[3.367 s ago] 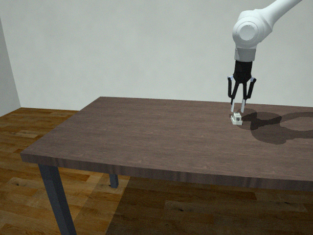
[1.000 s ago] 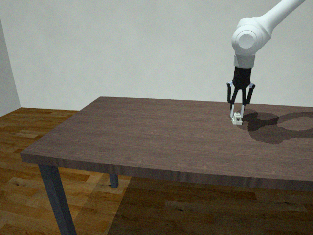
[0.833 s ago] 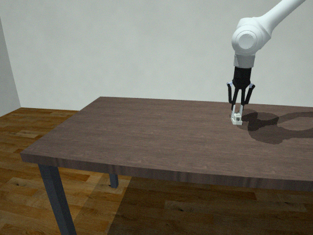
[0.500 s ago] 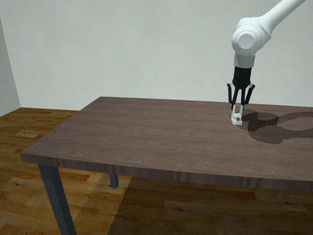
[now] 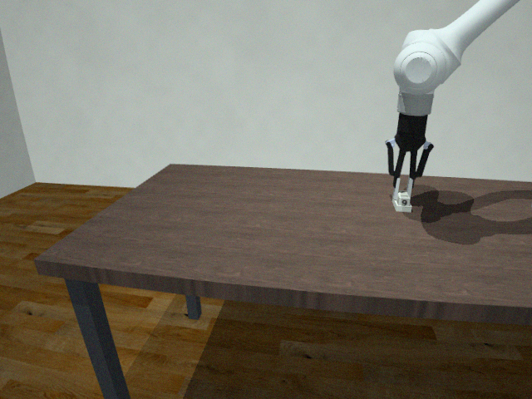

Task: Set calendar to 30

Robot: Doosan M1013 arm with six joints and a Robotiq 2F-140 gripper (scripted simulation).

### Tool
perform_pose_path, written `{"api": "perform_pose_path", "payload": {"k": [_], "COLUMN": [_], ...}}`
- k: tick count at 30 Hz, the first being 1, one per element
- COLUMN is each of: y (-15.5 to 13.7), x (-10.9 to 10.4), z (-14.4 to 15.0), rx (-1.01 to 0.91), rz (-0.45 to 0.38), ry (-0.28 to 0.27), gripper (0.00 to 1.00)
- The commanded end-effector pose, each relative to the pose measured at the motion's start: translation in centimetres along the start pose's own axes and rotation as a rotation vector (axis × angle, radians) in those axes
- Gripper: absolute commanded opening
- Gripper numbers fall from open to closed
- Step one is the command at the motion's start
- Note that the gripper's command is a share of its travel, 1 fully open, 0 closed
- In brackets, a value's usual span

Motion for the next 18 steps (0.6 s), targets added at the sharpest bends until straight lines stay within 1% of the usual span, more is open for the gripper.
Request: {"api": "perform_pose_path", "payload": {"k": [1, 12, 15, 18], "y": [0.0, 0.0, 0.0, 0.0], "x": [0.0, -0.1, -0.9, -2.5], "z": [0.0, 0.0, 0.0, 0.0], "rx": [0.0, 0.0, 0.0, 0.0], "rz": [0.0, 0.0, 0.0, 0.0], "ry": [0.0, 0.0, 0.0, 0.0], "gripper": [0.24, 0.24, 0.24, 0.24]}}
Point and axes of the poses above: the point where the finger pads meet when closed, its own x axis out along the fingers, its own z axis across the jaws, y = z × x, the point moved 10 cm from there along -x, back along the fingers, and after that the axes turned 14 degrees about x, right-handed, at the moved point
